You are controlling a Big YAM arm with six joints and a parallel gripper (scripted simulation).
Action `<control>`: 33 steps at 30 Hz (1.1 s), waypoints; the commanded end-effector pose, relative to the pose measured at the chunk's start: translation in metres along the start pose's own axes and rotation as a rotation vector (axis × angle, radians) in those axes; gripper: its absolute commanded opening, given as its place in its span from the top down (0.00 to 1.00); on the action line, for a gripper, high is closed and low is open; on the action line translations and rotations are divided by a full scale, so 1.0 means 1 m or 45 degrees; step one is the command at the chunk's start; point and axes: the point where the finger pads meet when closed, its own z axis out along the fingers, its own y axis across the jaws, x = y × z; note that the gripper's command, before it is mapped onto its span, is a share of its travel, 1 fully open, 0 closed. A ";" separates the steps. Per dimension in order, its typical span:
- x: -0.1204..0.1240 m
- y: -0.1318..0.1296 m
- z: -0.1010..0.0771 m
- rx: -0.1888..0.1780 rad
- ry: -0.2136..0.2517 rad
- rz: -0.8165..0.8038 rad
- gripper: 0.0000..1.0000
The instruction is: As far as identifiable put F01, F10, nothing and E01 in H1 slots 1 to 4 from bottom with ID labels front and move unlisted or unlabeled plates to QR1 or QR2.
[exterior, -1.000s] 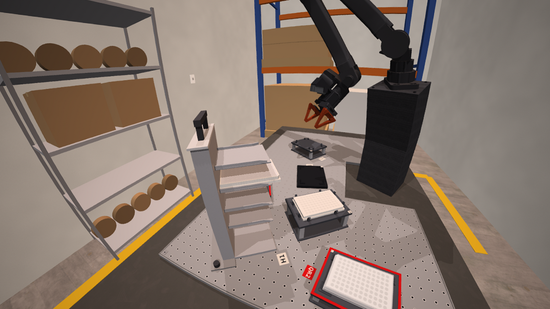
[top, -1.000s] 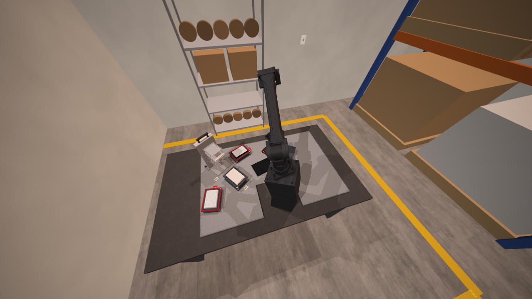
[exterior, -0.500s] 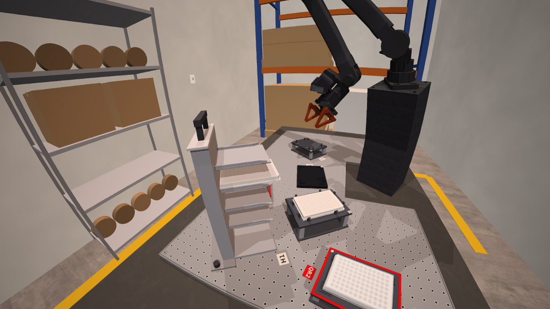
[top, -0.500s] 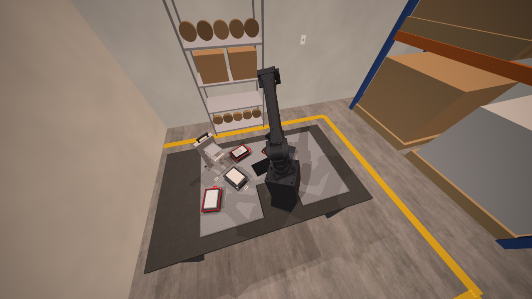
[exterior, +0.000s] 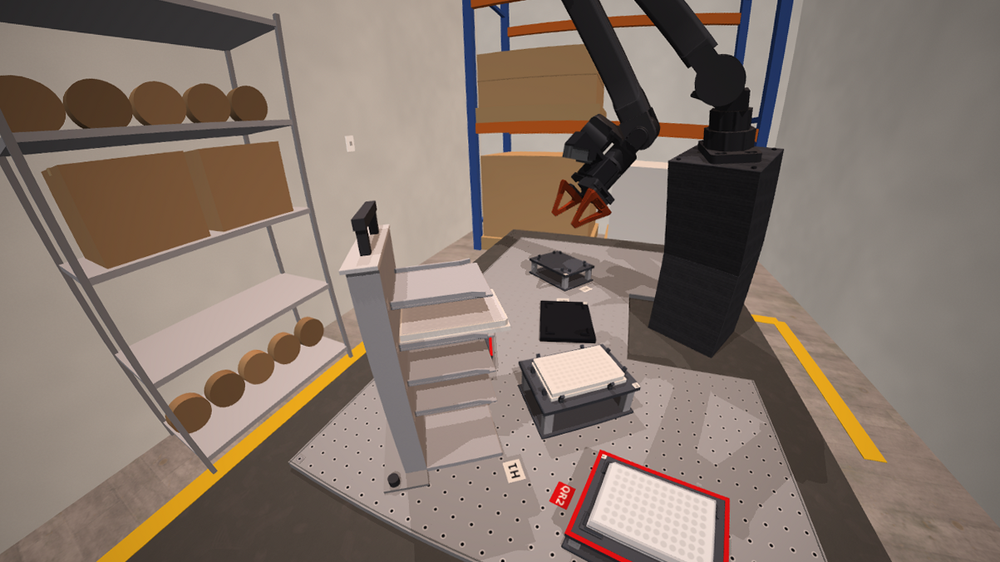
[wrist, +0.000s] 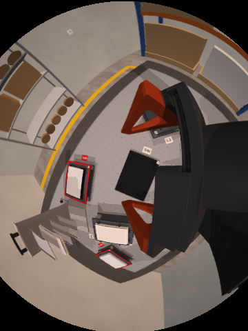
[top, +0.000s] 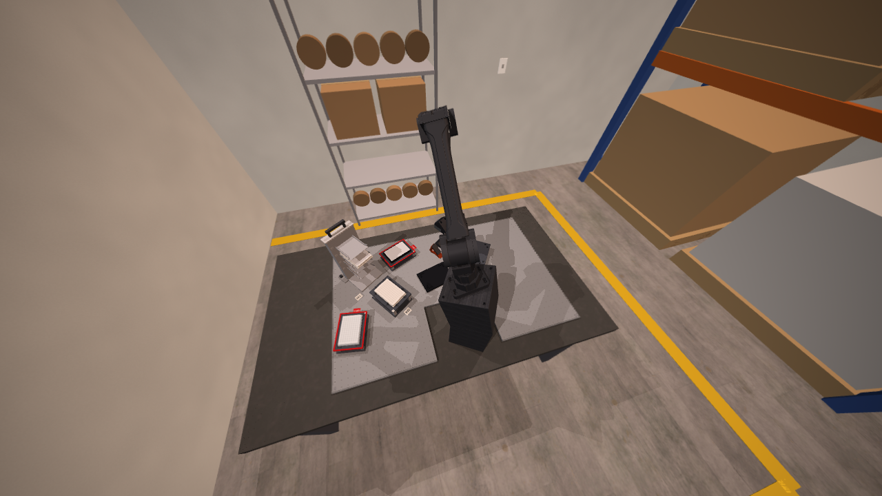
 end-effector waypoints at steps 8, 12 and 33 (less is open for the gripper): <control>-0.017 0.035 0.009 -0.025 -0.008 0.029 0.00; -0.020 0.044 0.012 -0.026 -0.004 0.032 0.00; -0.044 0.095 0.029 -0.023 -0.017 0.027 0.00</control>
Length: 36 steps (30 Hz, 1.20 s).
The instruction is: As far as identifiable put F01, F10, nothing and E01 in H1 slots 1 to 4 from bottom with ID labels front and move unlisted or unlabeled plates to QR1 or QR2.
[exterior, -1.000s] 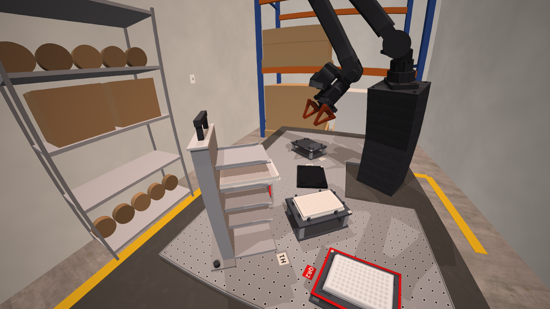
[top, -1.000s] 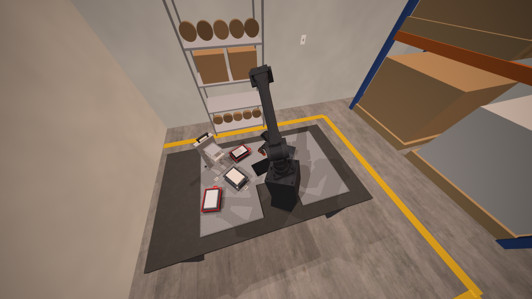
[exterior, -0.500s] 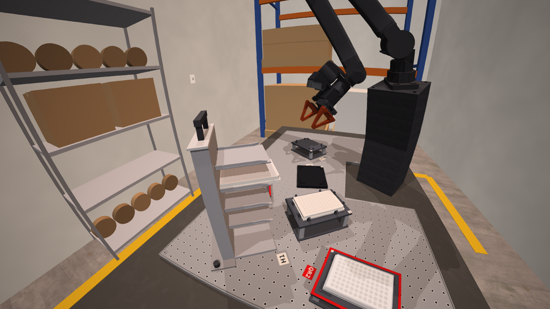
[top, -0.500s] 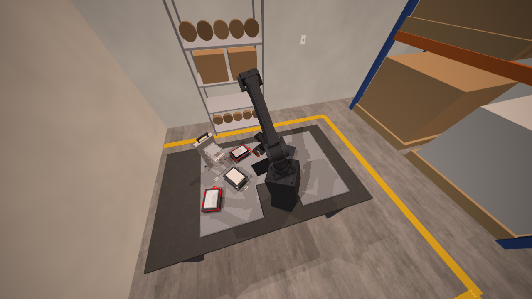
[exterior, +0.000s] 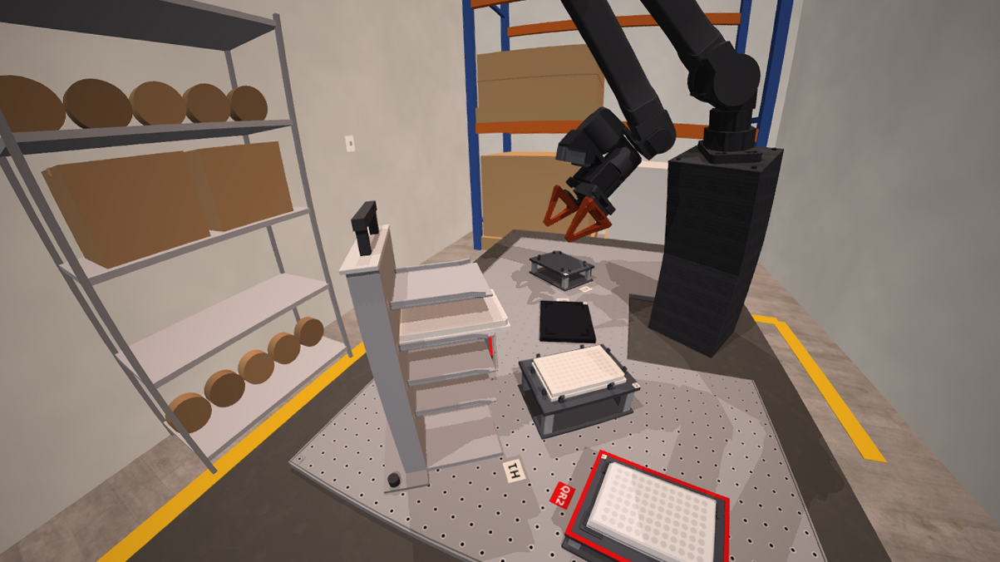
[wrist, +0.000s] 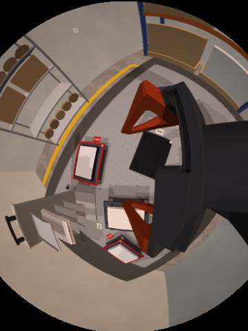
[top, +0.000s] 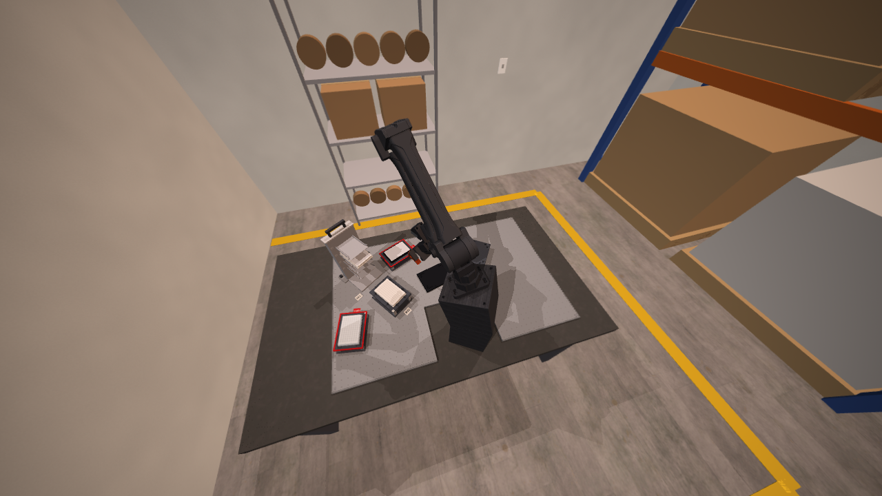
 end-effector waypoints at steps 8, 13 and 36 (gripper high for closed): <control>-0.010 0.038 -0.002 -0.026 -0.005 0.034 0.00; -0.014 0.051 0.000 -0.026 -0.010 0.033 0.00; -0.025 0.116 0.014 -0.029 -0.018 0.038 0.00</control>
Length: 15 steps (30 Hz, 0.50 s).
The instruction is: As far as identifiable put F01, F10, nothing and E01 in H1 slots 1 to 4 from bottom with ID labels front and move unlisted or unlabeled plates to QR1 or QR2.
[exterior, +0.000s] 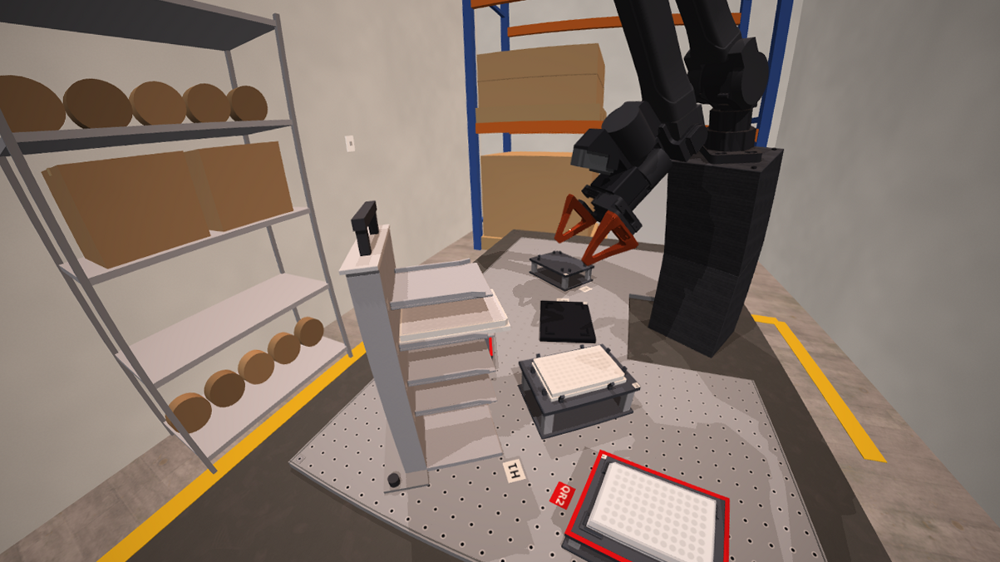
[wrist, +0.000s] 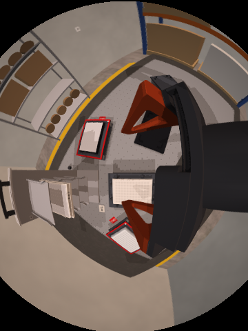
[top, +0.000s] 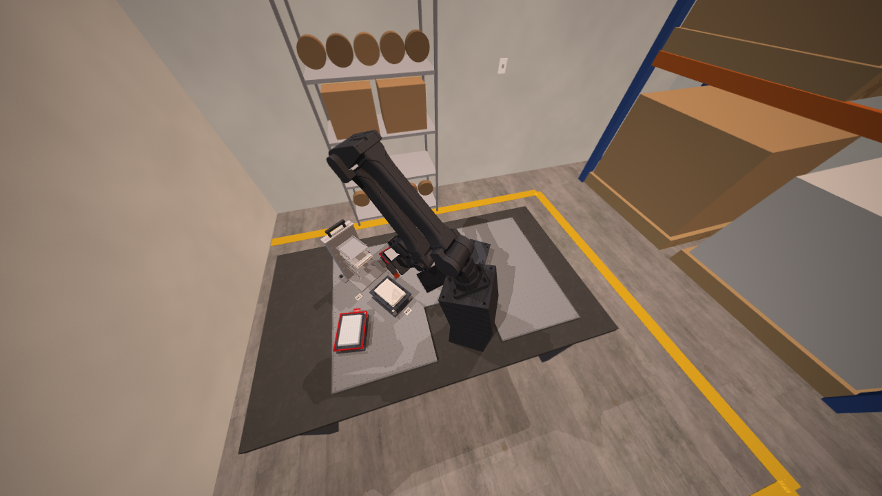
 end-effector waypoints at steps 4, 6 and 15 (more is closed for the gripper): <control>-0.008 0.029 0.000 -0.037 -0.025 0.031 0.00; -0.007 0.035 -0.001 -0.036 -0.022 0.031 0.00; -0.009 0.059 -0.001 -0.039 -0.026 0.034 0.00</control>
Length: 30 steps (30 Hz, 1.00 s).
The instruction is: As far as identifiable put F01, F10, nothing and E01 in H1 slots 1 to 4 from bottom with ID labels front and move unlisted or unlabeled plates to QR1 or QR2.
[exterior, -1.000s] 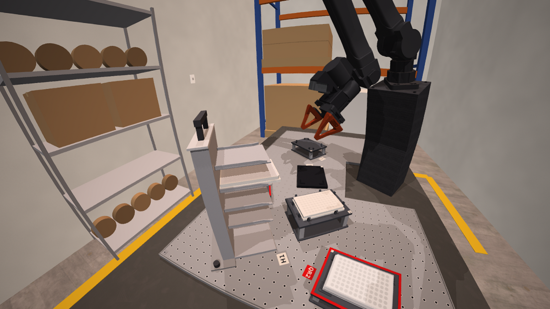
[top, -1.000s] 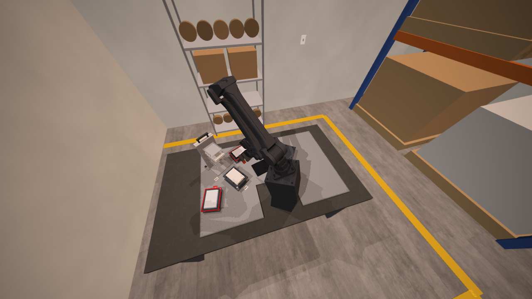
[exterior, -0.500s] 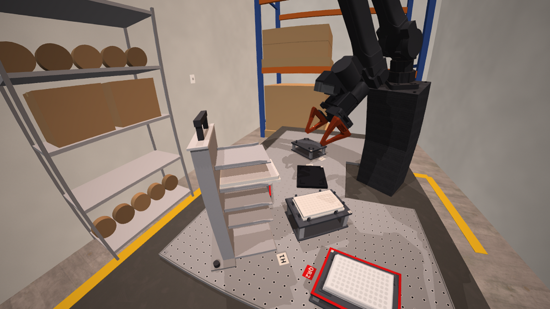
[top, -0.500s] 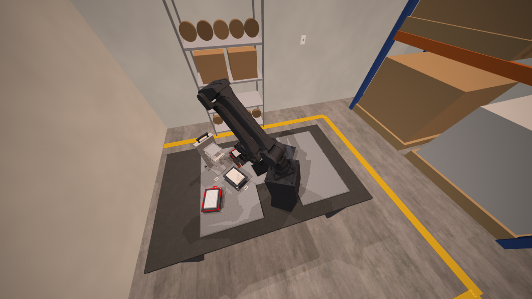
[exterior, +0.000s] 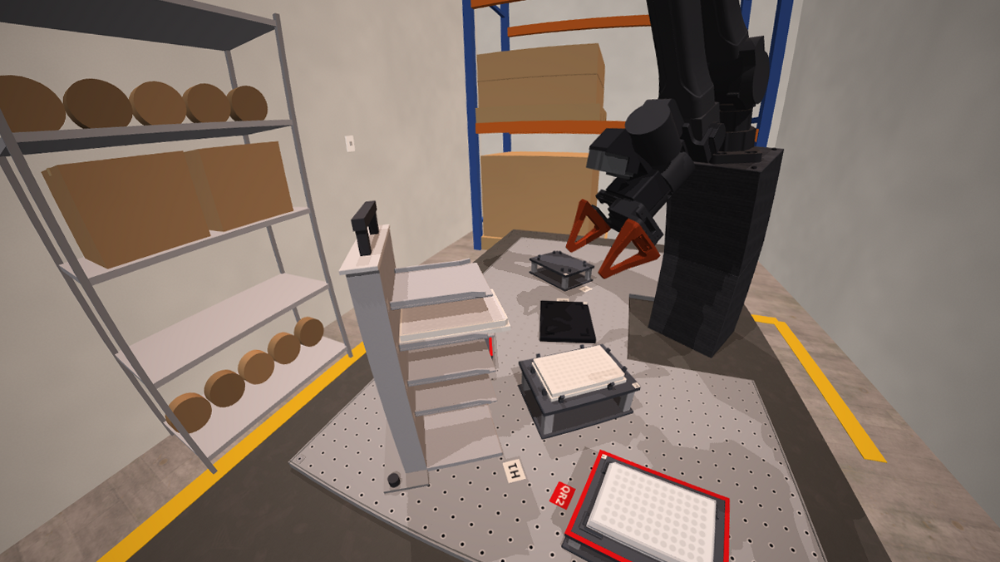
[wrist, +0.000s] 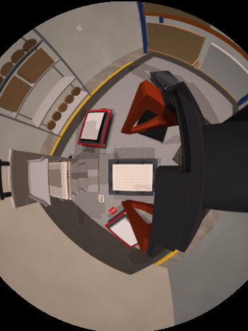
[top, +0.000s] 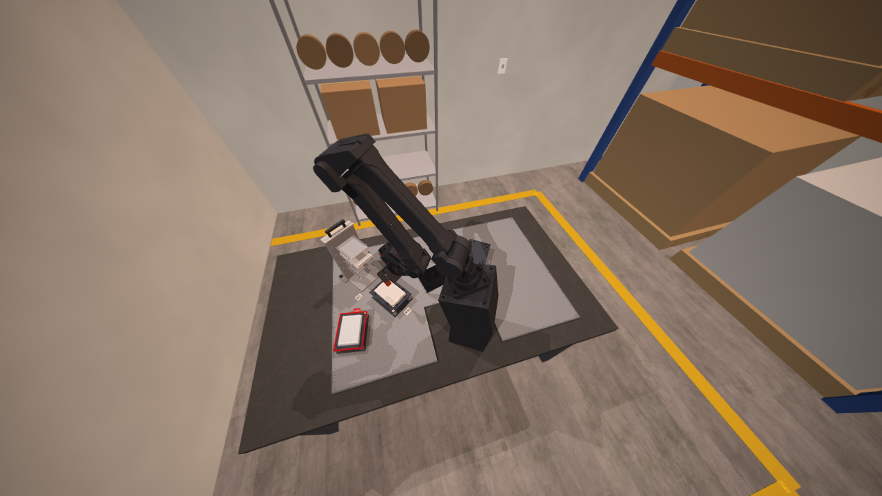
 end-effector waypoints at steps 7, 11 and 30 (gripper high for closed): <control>-0.008 0.036 -0.001 -0.031 -0.023 0.038 0.00; 0.003 0.027 0.009 -0.008 -0.023 0.052 0.00; 0.041 0.028 0.046 -0.010 -0.020 0.048 0.00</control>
